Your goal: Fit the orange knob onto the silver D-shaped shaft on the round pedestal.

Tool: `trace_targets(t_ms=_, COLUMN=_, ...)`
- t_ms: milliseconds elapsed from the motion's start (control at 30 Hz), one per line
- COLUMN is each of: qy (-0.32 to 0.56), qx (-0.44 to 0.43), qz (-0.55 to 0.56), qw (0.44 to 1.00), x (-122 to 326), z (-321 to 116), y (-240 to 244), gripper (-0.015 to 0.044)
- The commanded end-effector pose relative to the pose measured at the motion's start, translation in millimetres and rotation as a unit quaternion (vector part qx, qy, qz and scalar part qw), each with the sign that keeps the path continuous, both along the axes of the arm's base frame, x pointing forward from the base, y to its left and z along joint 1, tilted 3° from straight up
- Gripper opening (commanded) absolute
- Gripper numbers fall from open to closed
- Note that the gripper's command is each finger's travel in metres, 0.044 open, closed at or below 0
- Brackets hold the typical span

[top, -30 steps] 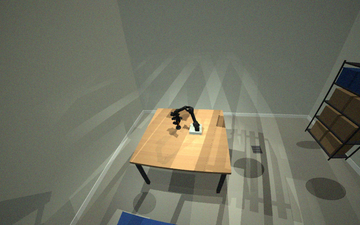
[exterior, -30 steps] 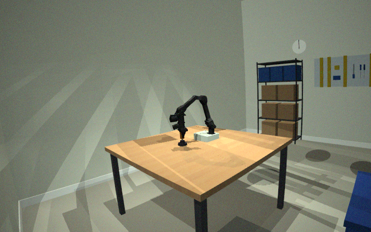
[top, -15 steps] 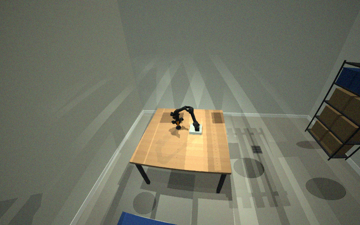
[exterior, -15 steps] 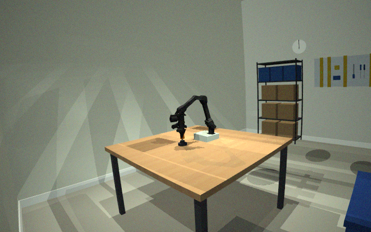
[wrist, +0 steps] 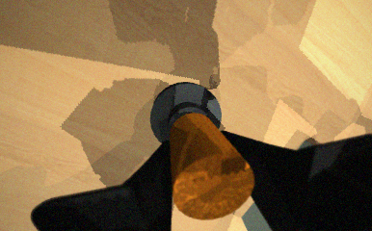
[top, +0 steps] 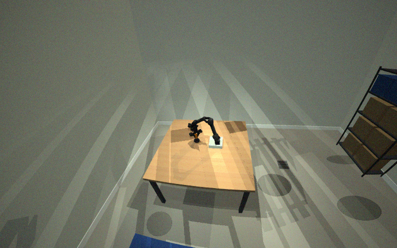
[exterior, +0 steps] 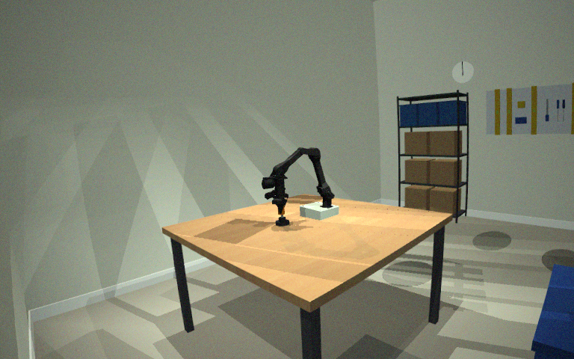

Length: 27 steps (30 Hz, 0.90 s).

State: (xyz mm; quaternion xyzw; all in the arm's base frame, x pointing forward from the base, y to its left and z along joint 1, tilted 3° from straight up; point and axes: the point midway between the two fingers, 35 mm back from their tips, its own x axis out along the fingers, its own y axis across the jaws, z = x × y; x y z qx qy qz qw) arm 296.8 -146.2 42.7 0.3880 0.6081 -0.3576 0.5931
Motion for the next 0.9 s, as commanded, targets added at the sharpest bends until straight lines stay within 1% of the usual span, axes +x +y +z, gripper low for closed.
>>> trace_targets(t_ms=0, qy=0.000, qx=-0.003, qz=-0.001, qw=1.000, x=-0.6, z=-0.1, y=-0.8, gripper=0.0000)
trace_targets(t_ms=867, qy=0.000, qx=-0.003, qz=-0.001, qw=1.000, x=-1.5, z=-2.2, y=0.5, gripper=0.0000)
